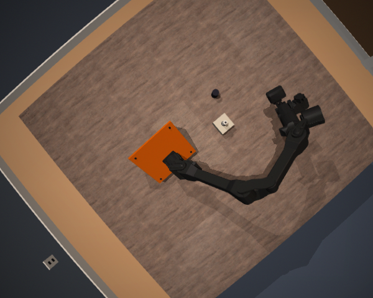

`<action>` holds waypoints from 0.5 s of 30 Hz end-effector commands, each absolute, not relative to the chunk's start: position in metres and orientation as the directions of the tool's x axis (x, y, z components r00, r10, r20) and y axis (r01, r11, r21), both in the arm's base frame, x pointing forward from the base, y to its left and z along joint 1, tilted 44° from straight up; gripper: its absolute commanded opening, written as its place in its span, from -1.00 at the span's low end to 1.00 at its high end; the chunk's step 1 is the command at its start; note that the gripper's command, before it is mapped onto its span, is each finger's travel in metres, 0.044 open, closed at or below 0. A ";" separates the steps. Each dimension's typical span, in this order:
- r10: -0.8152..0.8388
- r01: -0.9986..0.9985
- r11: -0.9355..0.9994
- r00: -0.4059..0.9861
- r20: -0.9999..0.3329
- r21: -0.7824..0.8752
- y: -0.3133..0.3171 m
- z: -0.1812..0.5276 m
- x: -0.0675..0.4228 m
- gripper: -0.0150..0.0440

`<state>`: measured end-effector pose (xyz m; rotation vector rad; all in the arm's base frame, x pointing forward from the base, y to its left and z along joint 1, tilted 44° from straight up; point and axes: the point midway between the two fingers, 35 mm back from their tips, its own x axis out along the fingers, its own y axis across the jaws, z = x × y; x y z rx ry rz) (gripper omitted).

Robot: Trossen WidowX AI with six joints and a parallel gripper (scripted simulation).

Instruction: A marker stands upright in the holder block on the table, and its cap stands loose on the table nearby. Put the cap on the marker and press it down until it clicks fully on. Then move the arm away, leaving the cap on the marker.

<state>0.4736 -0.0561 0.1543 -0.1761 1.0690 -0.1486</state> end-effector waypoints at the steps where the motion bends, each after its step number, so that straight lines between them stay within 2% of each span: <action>1: -0.252 -0.125 0.946 0.299 -0.920 -0.300 -0.018 0.096 0.456 0.38; 10: -0.439 -0.512 0.761 0.048 -0.897 -0.399 0.048 0.015 0.402 0.38; 15: -0.677 -0.786 0.472 -0.032 -0.735 -0.400 0.075 -0.017 0.355 0.38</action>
